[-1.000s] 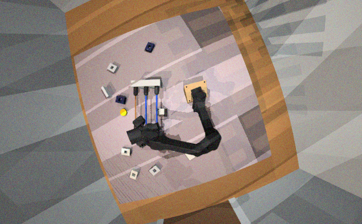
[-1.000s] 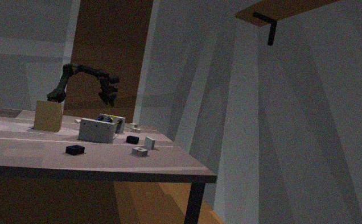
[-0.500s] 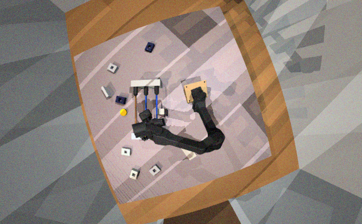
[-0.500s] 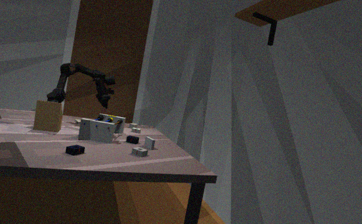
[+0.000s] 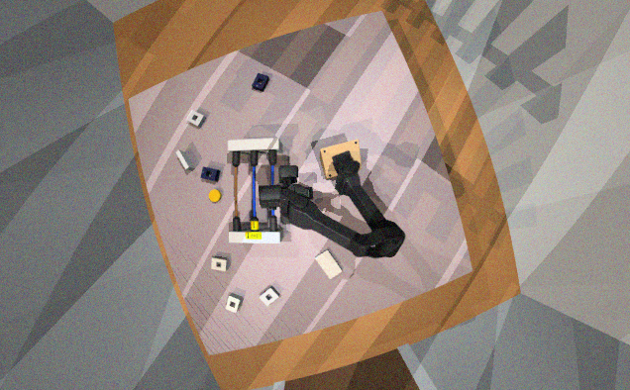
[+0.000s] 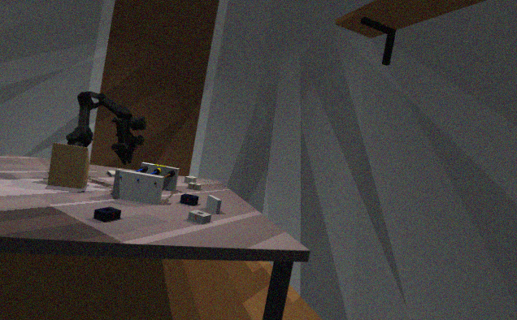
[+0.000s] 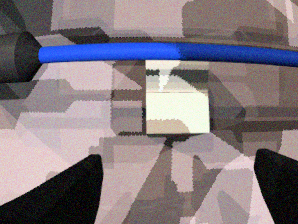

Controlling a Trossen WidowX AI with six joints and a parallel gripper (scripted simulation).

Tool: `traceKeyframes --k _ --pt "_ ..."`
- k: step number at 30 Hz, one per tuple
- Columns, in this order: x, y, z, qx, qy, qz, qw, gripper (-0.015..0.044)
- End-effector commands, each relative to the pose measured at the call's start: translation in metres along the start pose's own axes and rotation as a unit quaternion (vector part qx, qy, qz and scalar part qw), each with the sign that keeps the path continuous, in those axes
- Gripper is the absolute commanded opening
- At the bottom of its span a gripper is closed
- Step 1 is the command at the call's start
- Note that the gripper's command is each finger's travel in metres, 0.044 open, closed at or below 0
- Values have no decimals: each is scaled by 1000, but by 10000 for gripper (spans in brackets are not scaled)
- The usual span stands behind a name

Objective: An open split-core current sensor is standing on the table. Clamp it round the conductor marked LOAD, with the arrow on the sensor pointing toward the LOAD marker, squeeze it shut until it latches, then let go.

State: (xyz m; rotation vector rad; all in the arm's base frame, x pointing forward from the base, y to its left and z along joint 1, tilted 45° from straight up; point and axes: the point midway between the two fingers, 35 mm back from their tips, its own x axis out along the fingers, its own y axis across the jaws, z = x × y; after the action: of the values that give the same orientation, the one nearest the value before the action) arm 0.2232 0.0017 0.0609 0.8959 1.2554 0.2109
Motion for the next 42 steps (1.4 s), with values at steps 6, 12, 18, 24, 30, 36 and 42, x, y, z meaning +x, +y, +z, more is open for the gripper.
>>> traceKeyframes --k 6,12,18,24,30,36,42 --pt "12 -2 0 4 0 -5 1000 326" --pt "22 -3 1 4 0 -5 1000 326" --pt "32 -3 1 4 0 -5 1000 326" --pt "41 -3 0 4 0 -4 1000 326" --pt "51 -2 -1 4 0 -3 1000 326" --pt "59 -1 -2 4 0 -2 1000 326" --pt "55 -1 -1 2 0 0 1000 188"
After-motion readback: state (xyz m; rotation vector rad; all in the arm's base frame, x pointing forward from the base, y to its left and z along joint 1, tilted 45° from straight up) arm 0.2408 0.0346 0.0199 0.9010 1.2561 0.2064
